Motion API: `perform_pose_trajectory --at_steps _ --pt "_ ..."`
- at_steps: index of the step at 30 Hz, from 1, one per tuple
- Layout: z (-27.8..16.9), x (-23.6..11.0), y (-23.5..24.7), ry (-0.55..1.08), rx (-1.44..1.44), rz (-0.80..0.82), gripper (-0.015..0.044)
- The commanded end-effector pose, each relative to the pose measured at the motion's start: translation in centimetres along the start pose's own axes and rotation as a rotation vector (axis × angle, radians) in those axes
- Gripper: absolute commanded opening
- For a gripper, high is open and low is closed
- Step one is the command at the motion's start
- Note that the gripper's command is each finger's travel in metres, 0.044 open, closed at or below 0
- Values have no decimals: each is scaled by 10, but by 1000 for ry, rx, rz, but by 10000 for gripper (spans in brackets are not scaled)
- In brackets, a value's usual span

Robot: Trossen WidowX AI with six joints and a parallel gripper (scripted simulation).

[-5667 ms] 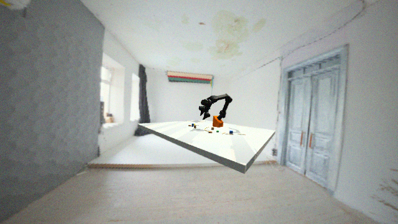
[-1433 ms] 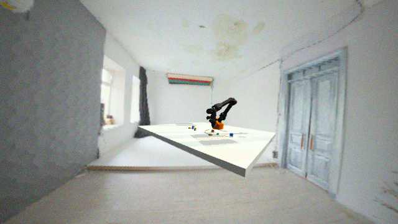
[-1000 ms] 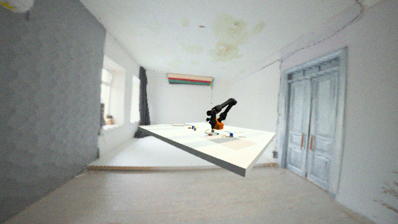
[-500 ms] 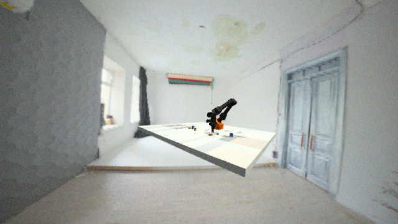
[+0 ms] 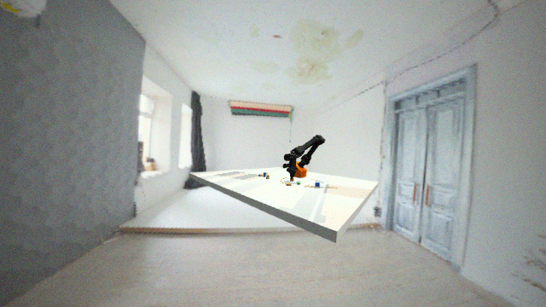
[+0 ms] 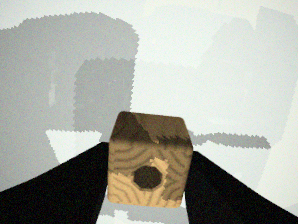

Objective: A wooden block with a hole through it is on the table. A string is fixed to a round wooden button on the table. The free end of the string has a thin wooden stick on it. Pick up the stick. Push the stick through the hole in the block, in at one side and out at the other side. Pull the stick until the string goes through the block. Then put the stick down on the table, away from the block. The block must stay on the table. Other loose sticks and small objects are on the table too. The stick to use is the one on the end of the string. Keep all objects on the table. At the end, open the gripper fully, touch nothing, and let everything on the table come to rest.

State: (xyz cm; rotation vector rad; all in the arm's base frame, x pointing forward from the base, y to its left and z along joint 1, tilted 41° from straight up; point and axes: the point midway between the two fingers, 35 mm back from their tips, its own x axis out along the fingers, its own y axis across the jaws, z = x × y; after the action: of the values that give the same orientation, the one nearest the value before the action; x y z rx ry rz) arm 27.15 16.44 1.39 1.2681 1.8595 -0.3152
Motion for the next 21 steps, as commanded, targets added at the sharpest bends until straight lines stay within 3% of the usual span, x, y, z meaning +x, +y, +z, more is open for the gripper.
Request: perform_pose_trajectory --at_steps 1,21 --pt "0 -2 0 -1 -2 1 0" --pt "0 -14 0 -1 -1 0 0"
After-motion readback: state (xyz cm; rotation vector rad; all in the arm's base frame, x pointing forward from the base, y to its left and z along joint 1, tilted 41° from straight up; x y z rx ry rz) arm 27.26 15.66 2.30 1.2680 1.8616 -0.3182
